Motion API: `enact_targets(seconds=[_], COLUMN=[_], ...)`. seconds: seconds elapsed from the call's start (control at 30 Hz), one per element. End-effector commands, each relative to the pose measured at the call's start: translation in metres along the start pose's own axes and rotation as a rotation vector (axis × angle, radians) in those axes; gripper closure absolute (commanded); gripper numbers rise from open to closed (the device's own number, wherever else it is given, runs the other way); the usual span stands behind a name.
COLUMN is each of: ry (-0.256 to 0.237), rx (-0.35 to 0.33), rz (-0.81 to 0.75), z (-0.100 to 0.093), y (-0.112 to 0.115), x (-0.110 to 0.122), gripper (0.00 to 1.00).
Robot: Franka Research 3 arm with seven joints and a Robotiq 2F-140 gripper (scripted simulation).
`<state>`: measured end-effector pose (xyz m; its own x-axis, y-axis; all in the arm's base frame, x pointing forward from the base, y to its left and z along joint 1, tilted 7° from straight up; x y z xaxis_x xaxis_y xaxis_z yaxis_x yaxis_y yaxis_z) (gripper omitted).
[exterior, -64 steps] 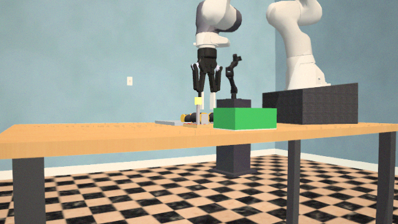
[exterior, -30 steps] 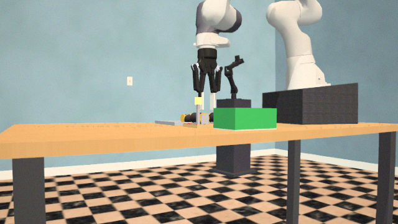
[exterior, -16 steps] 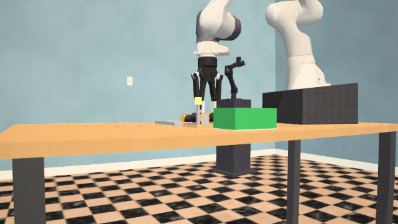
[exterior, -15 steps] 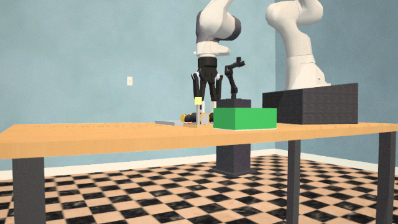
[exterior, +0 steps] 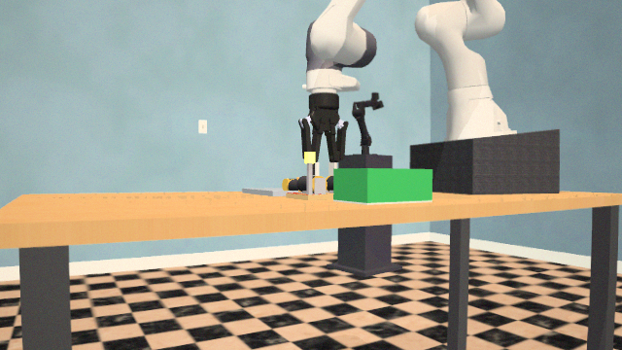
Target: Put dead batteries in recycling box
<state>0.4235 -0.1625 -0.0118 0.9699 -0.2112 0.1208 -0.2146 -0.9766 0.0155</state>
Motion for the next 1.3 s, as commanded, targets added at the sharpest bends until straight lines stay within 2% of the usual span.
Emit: enact_targets(seconds=[0.0,0.03,0.07,1.1,1.27], ry=[0.004,0.004,0.004,0.004,0.004], rx=[-0.003,-0.003,-0.003,-0.003,-0.003], rz=[-0.013,-0.013,-0.013,-0.013,-0.013], z=[0.000,0.000,0.000,0.000,-0.012], y=[0.001,0.001,0.001,0.001,0.000], x=[0.001,0.001,0.001,0.001,0.001], gripper=[0.71,0.71,0.84,0.84,0.84])
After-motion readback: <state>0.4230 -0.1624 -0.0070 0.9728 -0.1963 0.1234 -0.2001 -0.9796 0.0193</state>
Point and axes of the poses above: the point where the finger pads meet when closed, its own z axis out along the fingers, its own x axis across the jaws, y = z × x, the point moved 4 cm from there along -z, back along the fingers, and after that the axes turned 3 degrees about z, right-handed, at the moved point
